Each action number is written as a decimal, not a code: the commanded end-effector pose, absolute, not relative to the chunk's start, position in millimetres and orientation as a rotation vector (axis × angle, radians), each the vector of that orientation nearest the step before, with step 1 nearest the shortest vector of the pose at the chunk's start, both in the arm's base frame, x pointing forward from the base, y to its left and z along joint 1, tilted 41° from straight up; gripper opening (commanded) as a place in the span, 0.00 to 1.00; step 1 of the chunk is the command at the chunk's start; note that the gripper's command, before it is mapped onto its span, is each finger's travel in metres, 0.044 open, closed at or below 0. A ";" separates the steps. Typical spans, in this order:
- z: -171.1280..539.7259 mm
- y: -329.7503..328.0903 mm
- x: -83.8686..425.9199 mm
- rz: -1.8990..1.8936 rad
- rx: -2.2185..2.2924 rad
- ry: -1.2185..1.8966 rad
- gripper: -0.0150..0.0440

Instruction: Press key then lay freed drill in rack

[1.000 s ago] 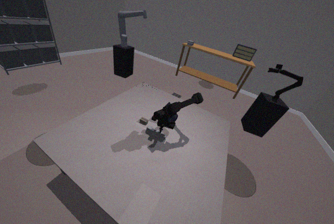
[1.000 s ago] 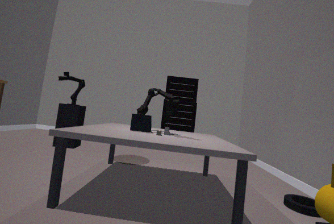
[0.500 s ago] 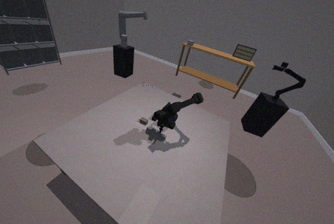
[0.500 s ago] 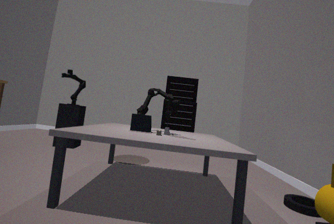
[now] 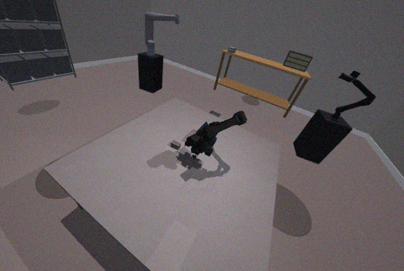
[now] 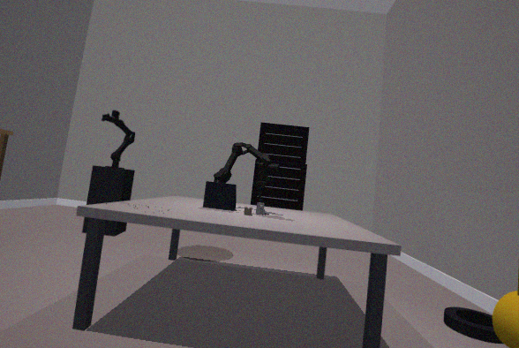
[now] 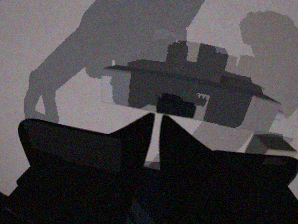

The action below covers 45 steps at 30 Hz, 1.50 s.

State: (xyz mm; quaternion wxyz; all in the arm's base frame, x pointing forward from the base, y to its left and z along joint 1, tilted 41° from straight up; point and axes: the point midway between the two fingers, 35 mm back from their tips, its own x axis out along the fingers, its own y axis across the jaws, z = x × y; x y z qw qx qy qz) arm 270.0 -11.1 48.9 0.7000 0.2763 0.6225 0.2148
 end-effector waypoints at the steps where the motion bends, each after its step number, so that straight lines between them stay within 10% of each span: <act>1: 57.2 -21.3 270.8 0.476 0.616 1.394 0.43; 14: 84.1 -62.3 274.0 0.555 0.511 1.343 1.00; 45: -77.1 -122.6 272.3 1.325 -0.673 0.654 1.00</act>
